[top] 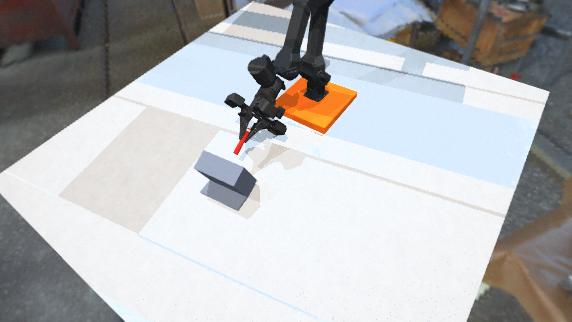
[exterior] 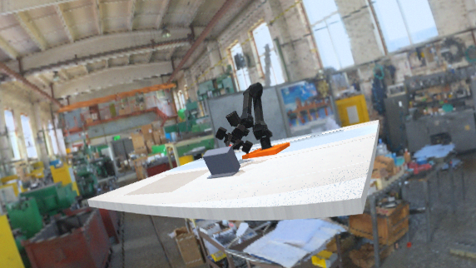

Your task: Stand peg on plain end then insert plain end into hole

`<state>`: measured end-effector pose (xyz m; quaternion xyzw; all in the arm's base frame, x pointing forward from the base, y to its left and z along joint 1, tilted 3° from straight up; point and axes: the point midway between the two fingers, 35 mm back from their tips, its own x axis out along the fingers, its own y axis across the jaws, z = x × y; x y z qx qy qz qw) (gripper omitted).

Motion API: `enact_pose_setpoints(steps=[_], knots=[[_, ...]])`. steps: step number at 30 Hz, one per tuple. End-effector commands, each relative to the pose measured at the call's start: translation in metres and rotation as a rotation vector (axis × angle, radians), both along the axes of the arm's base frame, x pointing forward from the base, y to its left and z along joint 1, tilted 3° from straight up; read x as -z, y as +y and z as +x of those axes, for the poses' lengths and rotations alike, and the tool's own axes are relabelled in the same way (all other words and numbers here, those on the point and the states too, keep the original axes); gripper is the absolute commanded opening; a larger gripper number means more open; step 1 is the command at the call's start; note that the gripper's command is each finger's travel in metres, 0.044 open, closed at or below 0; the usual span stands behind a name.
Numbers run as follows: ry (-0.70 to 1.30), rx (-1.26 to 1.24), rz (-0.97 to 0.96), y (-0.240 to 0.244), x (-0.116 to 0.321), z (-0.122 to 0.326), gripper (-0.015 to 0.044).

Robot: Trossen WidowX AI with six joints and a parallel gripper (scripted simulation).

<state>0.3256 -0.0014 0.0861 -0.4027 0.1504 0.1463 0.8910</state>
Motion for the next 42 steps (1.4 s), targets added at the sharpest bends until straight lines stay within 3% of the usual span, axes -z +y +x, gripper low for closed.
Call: enact_pose_setpoints(steps=[1, 42], knots=[[-0.006, 0.0, 0.005, 0.002, 0.002, 0.0, 0.0], [-0.012, -0.007, 0.003, 0.007, 0.017, 0.02, 0.0]])
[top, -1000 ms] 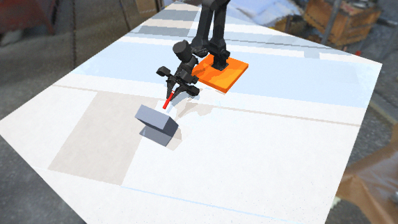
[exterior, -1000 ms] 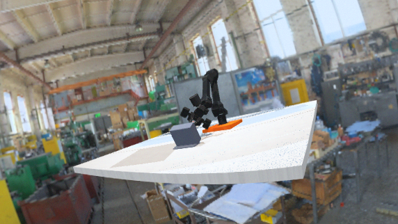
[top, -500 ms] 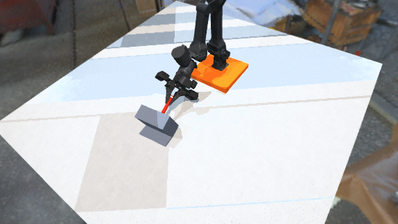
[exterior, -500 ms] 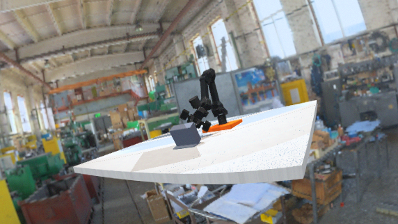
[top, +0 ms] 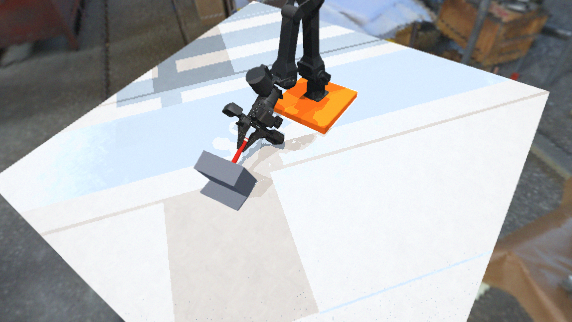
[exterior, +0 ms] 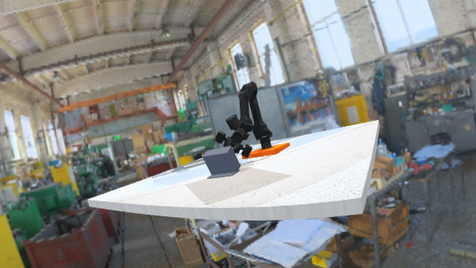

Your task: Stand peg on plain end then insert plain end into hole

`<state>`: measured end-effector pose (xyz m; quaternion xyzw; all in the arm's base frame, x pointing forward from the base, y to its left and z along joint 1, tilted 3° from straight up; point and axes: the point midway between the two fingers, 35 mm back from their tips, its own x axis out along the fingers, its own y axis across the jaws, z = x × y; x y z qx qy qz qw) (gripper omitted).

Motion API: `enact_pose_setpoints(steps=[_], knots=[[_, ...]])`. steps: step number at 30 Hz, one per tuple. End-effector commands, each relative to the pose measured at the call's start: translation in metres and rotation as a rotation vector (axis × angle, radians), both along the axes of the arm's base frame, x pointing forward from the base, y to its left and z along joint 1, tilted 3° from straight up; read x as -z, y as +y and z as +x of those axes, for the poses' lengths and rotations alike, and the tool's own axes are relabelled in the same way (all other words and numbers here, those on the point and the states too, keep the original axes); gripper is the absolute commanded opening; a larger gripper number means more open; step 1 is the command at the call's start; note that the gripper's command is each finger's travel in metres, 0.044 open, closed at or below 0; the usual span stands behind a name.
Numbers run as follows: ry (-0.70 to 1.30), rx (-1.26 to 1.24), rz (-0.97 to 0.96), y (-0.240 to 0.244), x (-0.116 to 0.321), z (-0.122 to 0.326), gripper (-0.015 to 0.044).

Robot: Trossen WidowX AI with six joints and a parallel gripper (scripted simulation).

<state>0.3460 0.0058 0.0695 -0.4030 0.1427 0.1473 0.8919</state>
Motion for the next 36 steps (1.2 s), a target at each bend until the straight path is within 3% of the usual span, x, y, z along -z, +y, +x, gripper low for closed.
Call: enact_pose_setpoints(steps=[1, 36], knots=[[0.001, 0.0, 0.0, -0.0002, -0.0003, -0.0003, 0.0], [0.001, 0.0, 0.0, 0.0002, -0.006, 0.0064, 0.0]])
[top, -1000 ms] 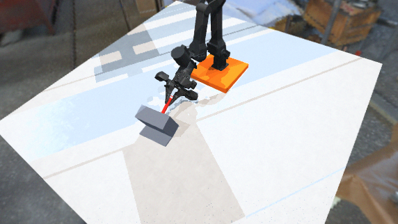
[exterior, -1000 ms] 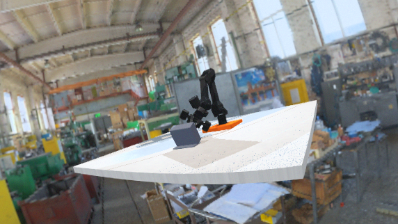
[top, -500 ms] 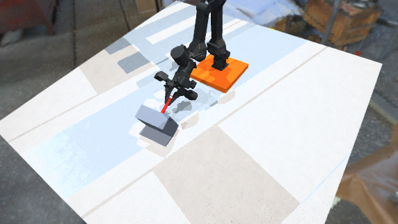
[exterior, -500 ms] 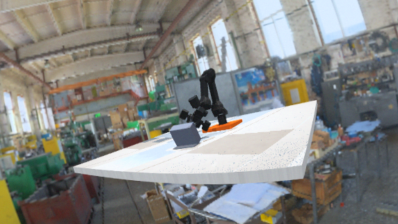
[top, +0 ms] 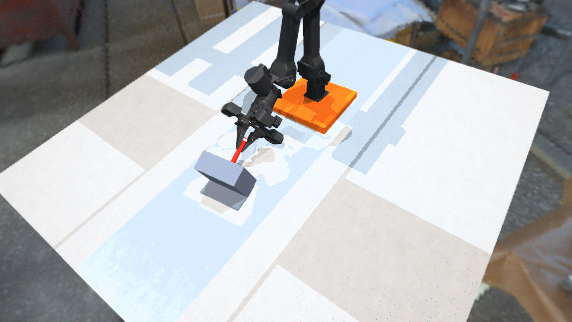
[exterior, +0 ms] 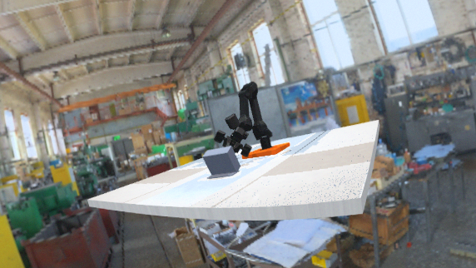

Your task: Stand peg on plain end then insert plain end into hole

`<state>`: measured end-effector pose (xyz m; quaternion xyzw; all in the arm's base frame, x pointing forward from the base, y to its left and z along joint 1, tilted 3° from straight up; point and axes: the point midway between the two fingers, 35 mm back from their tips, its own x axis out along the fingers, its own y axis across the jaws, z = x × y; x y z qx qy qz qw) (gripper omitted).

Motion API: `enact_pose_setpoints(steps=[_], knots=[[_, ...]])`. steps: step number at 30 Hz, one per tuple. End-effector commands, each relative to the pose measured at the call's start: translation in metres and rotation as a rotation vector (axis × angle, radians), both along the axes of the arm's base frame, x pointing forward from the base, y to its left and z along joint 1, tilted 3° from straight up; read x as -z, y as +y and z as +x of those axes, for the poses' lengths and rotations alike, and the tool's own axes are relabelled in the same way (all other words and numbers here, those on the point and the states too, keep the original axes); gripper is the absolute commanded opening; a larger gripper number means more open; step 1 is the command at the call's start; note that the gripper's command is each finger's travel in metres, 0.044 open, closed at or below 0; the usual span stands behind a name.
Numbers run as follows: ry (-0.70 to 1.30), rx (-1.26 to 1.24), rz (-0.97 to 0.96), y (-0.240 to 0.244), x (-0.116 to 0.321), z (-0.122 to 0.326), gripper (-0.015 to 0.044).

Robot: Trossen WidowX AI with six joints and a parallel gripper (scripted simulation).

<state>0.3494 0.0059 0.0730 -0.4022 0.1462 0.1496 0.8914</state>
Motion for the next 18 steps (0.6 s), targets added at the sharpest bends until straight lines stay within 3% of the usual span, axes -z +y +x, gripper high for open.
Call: enact_pose_setpoints(steps=[1, 18], knots=[[-0.008, 0.001, -0.001, 0.0001, -0.0023, 0.0032, 0.0], [-0.008, 0.001, -0.001, 0.0003, -0.0014, 0.0068, 0.0]])
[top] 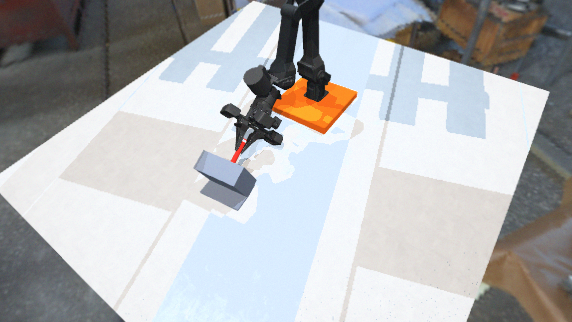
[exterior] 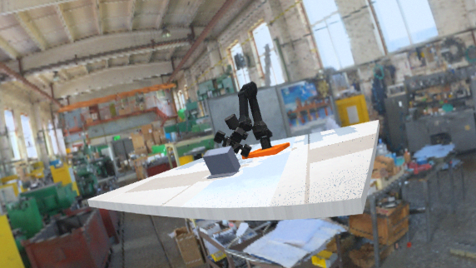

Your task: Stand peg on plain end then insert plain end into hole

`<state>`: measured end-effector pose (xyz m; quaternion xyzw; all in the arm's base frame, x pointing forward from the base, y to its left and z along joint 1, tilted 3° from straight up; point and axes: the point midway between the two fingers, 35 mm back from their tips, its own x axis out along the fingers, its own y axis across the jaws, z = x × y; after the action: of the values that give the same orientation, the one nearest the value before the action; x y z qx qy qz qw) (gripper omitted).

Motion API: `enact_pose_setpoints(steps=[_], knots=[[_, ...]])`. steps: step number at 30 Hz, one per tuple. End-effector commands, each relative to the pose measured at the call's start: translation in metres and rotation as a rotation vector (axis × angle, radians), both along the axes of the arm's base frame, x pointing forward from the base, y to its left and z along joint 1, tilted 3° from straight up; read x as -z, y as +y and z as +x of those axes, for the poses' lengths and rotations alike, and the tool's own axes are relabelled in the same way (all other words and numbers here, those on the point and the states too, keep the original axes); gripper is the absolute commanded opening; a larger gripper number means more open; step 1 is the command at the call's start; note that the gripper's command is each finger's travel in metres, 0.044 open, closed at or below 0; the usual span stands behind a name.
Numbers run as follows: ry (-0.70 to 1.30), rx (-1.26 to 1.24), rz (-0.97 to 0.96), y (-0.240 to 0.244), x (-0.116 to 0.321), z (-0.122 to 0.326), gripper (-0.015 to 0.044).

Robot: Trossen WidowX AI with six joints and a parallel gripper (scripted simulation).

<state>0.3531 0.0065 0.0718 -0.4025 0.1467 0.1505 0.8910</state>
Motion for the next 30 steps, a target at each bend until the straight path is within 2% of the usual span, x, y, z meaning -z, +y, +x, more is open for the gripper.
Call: enact_pose_setpoints(steps=[1, 30], knots=[[-0.01, 0.003, 0.0, -0.0002, -0.0026, 0.0032, 0.0], [-0.01, 0.003, 0.0, 0.0011, 0.0009, 0.0098, 0.0]])
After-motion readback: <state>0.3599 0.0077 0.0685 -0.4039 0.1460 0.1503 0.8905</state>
